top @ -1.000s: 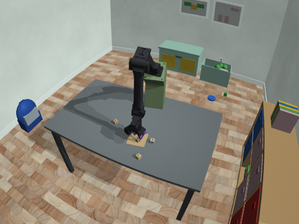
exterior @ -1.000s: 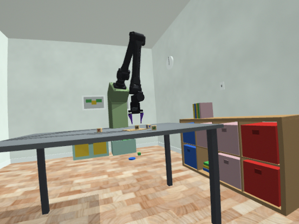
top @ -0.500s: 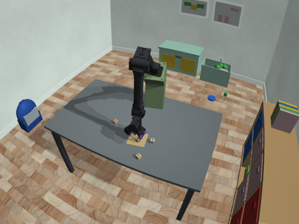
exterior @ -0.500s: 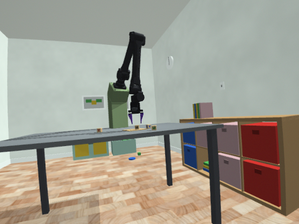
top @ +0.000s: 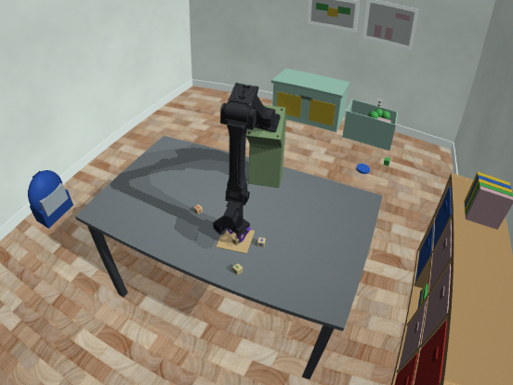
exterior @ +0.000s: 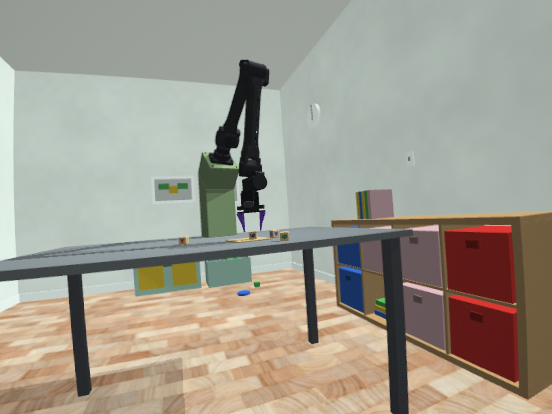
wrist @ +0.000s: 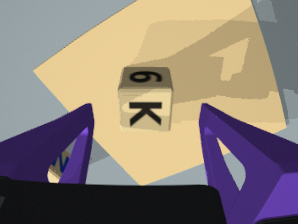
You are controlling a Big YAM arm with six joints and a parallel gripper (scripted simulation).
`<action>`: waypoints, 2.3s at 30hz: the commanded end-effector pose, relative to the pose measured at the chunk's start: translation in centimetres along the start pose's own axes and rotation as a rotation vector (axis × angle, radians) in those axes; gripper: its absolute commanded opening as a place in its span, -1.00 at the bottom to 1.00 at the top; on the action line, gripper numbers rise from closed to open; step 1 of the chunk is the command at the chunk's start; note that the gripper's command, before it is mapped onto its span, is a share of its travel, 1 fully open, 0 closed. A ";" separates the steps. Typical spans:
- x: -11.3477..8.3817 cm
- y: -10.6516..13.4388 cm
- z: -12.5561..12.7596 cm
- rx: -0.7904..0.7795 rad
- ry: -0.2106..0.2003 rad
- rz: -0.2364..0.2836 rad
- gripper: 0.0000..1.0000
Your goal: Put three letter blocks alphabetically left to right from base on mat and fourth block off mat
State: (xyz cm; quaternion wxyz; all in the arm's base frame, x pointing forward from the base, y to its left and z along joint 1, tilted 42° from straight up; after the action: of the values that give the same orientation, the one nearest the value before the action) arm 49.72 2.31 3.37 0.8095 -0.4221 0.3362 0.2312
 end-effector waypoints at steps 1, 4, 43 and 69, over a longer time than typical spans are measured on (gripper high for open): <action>1.0 0.1 0.4 0.004 -0.006 -0.004 0.28; 1.7 0.1 0.4 0.005 -0.006 -0.004 0.28; 2.8 -0.1 0.5 0.004 -0.007 -0.007 -0.10; 2.8 -0.1 0.5 0.004 -0.008 -0.007 -0.49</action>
State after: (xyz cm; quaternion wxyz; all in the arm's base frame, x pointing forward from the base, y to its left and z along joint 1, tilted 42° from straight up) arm 51.38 2.53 1.14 0.8082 -0.4213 0.3394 0.2326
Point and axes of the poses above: the point where the finger pads meet when closed, its own x axis out along the fingers, its own z axis across the jaws, y = z × x, the point moved 5 cm from there along -x, back along the fingers, and after that the axes turned 5 degrees about x, right-handed, at the moved point
